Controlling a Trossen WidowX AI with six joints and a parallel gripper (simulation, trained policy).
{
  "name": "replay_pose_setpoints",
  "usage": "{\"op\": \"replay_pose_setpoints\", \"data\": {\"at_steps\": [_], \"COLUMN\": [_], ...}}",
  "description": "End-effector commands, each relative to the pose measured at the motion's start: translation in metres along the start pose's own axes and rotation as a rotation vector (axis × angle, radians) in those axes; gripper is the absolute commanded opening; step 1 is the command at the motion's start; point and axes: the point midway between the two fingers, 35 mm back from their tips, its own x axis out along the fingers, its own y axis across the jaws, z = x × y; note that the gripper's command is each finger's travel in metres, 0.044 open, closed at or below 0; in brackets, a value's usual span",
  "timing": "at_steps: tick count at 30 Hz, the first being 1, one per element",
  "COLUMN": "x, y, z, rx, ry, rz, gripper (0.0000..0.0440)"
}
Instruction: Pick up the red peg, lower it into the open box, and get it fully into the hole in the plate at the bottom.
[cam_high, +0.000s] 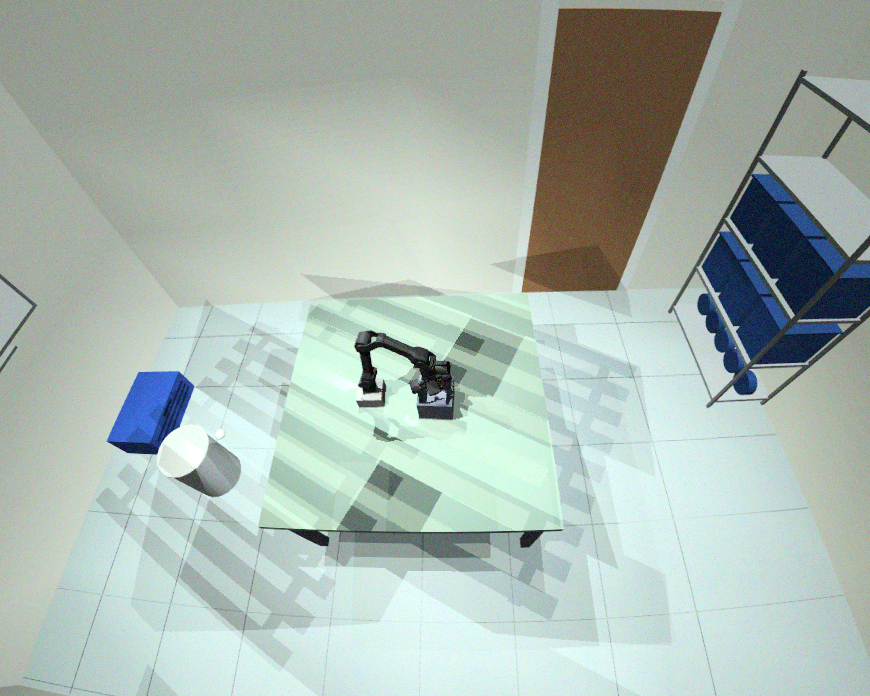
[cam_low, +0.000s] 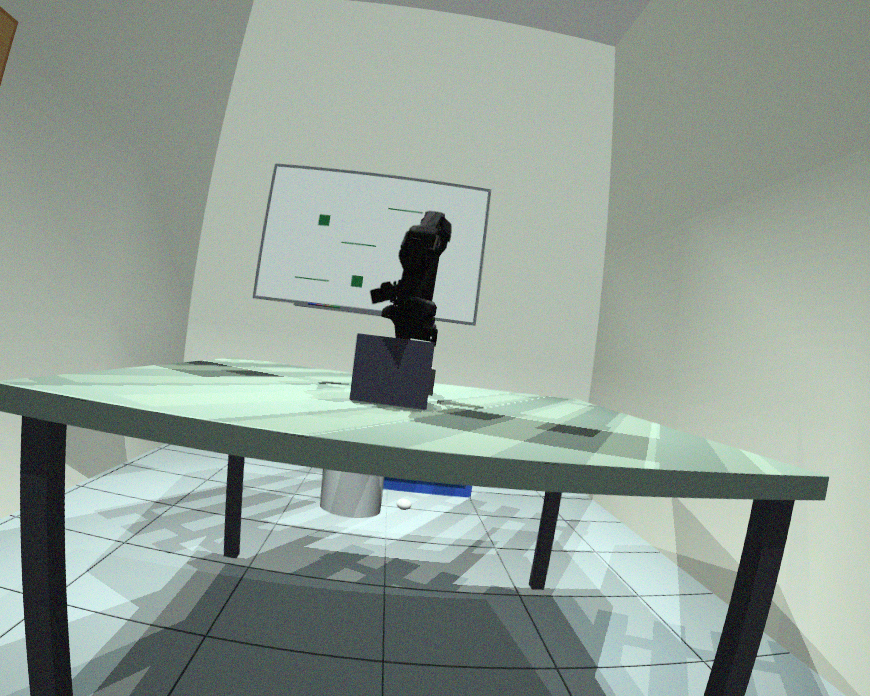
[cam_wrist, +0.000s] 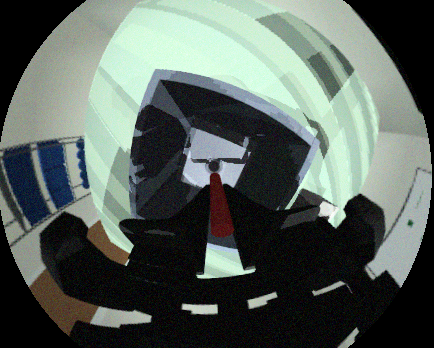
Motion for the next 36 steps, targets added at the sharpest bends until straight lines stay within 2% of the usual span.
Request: {"op": "replay_pose_setpoints", "data": {"at_steps": [1,12,14,17,19,22,27,36], "x": [0.007,0.033,0.036,0.040,0.040,0.038,0.028,0.001], "y": [0.000,0.002,0.002,0.002,0.002,0.003,0.009,0.023], "z": [0.001,0.004,0.005,0.006,0.005,0.002,0.007,0.016], "rx": [-0.012,-0.061,-0.070,-0.081,-0.086,-0.085,-0.070,-0.039], "ry": [0.010,0.020,0.020,0.024,0.034,0.064,0.108,0.183], "rz": [0.001,-0.013,-0.022,-0.033,-0.040,-0.040,-0.009,0.084], "gripper": [0.0000,0.0004,0.0029,0.0091,0.0106,0.0101,0.0140,0.0175]}}
